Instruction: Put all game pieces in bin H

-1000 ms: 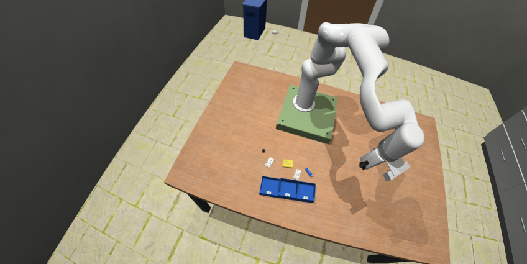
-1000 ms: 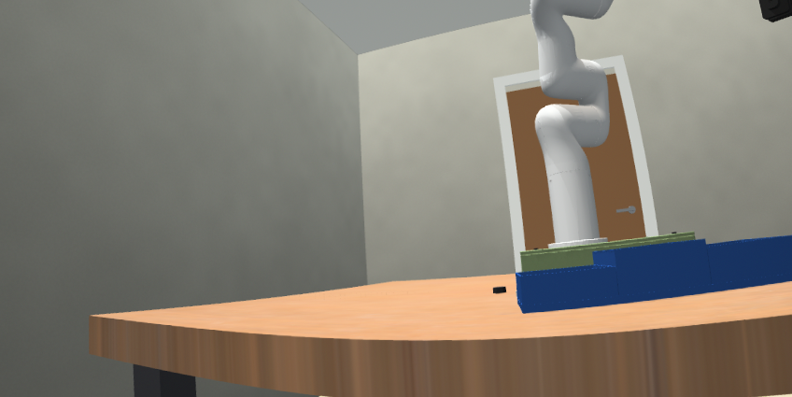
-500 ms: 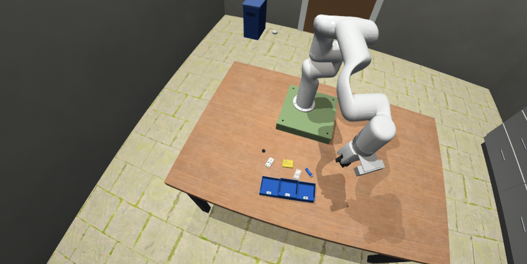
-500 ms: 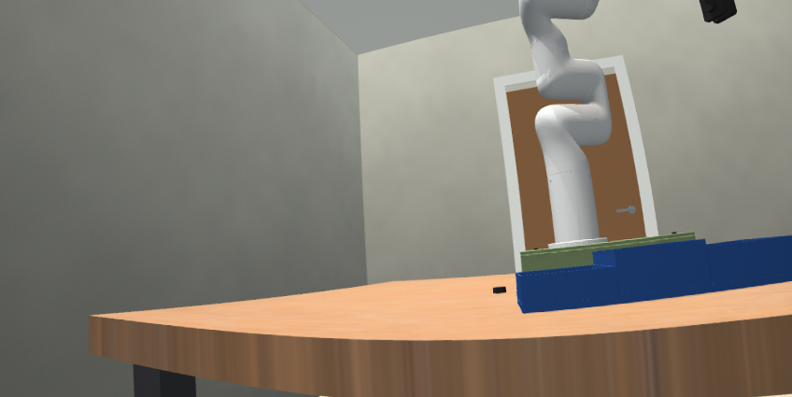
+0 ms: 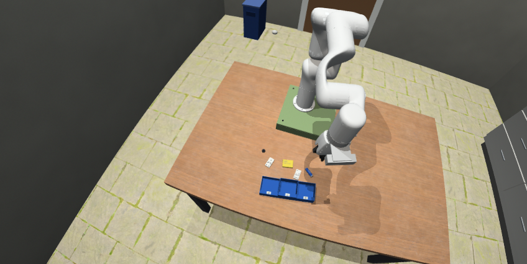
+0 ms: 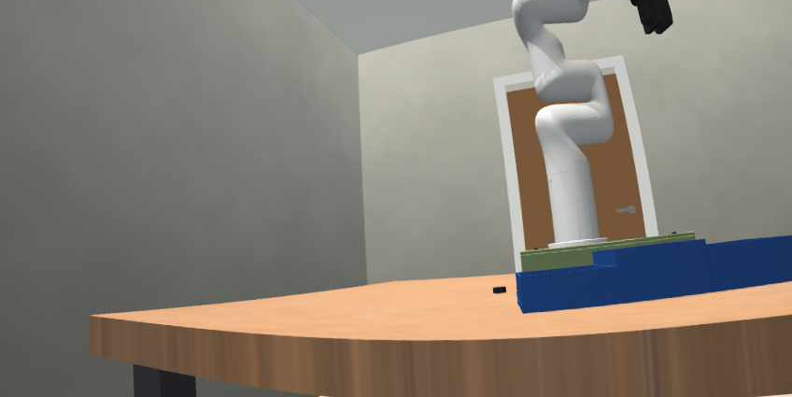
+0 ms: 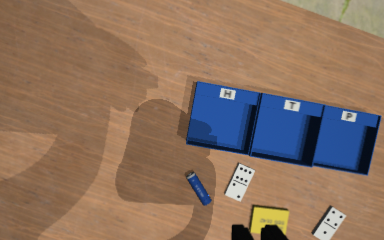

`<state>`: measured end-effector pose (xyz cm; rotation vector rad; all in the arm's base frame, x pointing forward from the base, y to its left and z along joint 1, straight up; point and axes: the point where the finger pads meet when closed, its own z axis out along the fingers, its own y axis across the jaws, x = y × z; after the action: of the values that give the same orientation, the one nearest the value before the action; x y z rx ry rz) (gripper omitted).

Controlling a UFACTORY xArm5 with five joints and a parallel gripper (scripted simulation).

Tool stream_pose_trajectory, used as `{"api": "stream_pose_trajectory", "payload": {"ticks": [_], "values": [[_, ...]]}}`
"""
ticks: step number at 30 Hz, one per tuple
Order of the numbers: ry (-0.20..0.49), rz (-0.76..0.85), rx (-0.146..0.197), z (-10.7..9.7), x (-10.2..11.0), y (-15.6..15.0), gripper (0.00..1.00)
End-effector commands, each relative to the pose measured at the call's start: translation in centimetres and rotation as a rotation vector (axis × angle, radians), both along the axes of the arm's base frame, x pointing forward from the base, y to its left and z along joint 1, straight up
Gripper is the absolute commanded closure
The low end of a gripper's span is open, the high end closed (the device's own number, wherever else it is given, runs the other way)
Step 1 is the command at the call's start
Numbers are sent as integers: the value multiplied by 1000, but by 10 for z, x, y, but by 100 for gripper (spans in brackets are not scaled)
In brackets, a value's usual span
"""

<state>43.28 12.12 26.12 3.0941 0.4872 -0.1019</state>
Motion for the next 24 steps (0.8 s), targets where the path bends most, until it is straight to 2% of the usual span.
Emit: {"api": "stream_pose_trajectory", "payload": {"ticks": [1, 2, 5, 7, 9, 11, 14, 16, 24], "values": [[-18, -58, 5, 1, -1, -21, 91], [-28, -107, 6, 0, -3, -29, 91], [-28, -110, 6, -1, -7, -51, 91], [-28, -110, 6, -1, -7, -51, 91], [-48, -208, 7, -3, -12, -67, 91], [-49, -211, 8, -4, -17, -83, 91], [-49, -211, 8, -5, -18, -87, 91], [-69, -309, 7, -20, -23, -93, 91], [-71, -315, 7, -79, -45, -115, 91]]}}
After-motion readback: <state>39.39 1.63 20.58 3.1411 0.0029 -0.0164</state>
